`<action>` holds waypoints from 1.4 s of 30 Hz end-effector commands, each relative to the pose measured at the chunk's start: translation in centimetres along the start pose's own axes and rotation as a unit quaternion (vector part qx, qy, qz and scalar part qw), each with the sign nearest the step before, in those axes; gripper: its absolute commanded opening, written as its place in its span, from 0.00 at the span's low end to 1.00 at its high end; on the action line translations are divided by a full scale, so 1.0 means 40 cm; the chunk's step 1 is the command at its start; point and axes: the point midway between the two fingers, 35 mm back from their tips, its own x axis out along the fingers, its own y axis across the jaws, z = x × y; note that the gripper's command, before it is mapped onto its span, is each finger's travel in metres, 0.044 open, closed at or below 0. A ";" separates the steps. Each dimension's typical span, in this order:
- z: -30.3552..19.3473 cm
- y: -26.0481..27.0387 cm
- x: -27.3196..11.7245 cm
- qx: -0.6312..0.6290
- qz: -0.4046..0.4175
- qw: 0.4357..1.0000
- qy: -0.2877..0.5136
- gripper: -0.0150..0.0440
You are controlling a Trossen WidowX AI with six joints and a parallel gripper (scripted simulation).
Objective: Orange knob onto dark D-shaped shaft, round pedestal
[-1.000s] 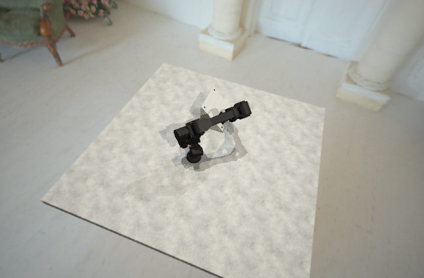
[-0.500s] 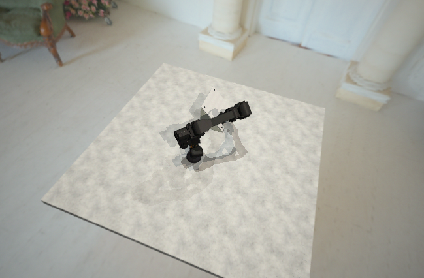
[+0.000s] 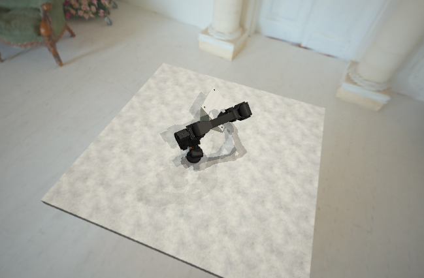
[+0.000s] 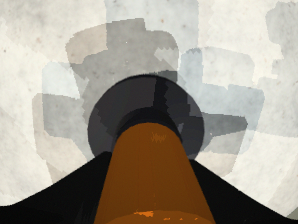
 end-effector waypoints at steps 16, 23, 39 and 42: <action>0.000 0.000 -0.001 0.000 0.000 1.000 0.000 0.83; 0.000 0.000 -0.001 0.000 0.000 1.000 0.000 1.00; 0.008 0.005 -0.242 0.001 -0.001 1.000 -0.001 1.00; 0.008 0.005 -0.242 0.001 -0.001 1.000 -0.001 1.00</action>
